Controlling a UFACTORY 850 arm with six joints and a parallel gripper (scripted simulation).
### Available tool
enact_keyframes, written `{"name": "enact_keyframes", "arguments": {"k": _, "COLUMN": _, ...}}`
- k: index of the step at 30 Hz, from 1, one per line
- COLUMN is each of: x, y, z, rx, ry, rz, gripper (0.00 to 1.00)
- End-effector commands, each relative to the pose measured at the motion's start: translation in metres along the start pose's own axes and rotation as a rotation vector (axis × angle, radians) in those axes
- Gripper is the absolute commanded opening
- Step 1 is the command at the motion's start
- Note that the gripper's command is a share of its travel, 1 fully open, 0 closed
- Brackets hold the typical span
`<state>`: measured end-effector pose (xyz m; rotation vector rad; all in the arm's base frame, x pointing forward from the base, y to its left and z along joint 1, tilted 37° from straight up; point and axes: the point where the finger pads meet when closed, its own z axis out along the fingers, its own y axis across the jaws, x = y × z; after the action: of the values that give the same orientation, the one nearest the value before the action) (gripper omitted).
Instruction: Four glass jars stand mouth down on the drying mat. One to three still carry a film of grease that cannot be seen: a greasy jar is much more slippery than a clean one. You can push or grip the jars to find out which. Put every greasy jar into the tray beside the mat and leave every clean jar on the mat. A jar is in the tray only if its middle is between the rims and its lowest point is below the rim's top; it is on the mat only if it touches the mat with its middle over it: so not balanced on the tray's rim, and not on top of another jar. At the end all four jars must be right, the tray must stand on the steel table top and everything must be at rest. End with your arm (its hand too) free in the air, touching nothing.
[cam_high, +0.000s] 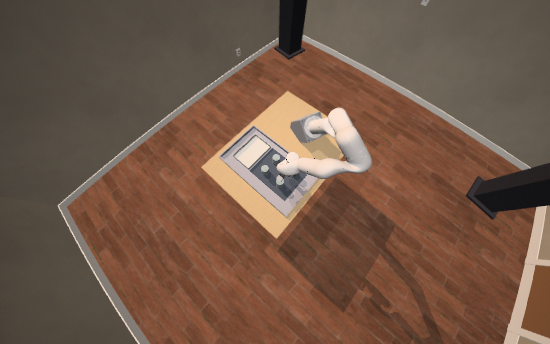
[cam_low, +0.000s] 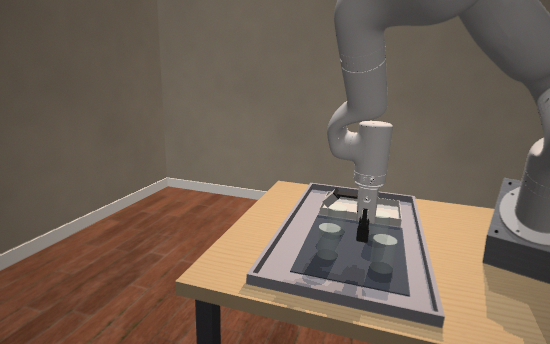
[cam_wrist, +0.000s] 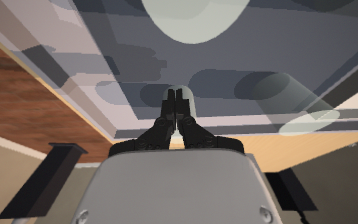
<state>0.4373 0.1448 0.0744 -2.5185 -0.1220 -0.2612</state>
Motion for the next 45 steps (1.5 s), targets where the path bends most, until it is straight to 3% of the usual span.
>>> {"name": "enact_keyframes", "arguments": {"k": 1, "x": 0.001, "y": 0.0, "z": 0.0, "rx": 0.0, "ry": 0.001, "rz": 0.0, "gripper": 0.0}}
{"name": "enact_keyframes", "arguments": {"k": 5, "x": 0.001, "y": 0.0, "z": 0.0, "rx": 0.0, "ry": 0.001, "rz": 0.0, "gripper": 0.0}}
{"name": "enact_keyframes", "arguments": {"k": 6, "x": 0.001, "y": 0.0, "z": 0.0, "rx": 0.0, "ry": 0.001, "rz": 0.0, "gripper": 1.0}}
{"name": "enact_keyframes", "arguments": {"k": 25, "x": 0.001, "y": 0.0, "z": 0.0, "rx": 0.0, "ry": 0.001, "rz": 0.0, "gripper": 1.0}}
{"name": "enact_keyframes", "arguments": {"k": 29, "x": 0.001, "y": 0.0, "z": -0.031, "rx": 0.0, "ry": 0.001, "rz": 0.0, "gripper": 1.0}}
{"name": "enact_keyframes", "arguments": {"k": 31, "x": 0.001, "y": 0.0, "z": -0.031, "rx": 0.0, "ry": 0.001, "rz": 0.0, "gripper": 1.0}}
{"name": "enact_keyframes", "arguments": {"k": 37, "x": 0.0, "y": 0.0, "z": -0.077, "rx": 0.0, "ry": 0.001, "rz": 0.0, "gripper": 1.0}}
{"name": "enact_keyframes", "arguments": {"k": 40, "x": 0.0, "y": 0.0, "z": -0.077, "rx": 0.0, "ry": 0.001, "rz": 0.0, "gripper": 1.0}}
{"name": "enact_keyframes", "arguments": {"k": 45, "x": -0.01, "y": 0.04, "z": -0.077, "rx": 0.0, "ry": 0.001, "rz": 0.0, "gripper": 1.0}}
